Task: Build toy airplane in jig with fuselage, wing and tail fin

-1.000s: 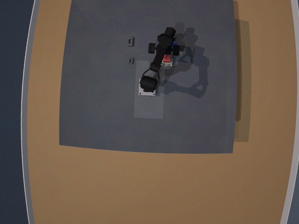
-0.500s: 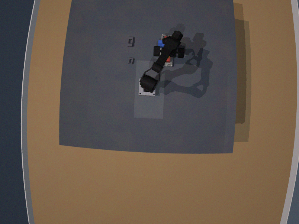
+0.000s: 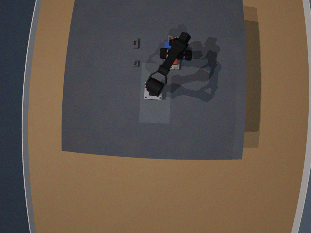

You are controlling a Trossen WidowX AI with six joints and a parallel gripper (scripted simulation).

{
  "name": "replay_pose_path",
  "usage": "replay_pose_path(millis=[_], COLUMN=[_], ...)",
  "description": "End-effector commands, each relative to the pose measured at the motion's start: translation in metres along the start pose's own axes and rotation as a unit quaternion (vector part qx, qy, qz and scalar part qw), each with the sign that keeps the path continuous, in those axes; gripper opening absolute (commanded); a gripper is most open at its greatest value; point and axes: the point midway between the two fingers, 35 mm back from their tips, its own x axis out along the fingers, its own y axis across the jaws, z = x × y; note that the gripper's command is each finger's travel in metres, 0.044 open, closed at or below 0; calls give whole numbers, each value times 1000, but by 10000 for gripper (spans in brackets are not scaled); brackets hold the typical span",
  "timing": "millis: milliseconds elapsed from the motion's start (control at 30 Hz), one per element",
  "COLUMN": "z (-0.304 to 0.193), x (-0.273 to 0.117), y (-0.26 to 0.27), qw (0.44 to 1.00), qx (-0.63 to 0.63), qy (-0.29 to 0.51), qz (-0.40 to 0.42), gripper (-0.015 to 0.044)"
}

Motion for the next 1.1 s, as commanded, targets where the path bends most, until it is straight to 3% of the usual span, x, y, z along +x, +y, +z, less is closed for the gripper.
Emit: replay_pose_path(millis=[0,1067], z=[0,0], x=[1,41], y=[0,1], qw=[1000,1000], qx=[-3,-3], qy=[0,0], qz=[2,2], gripper=[65,65])
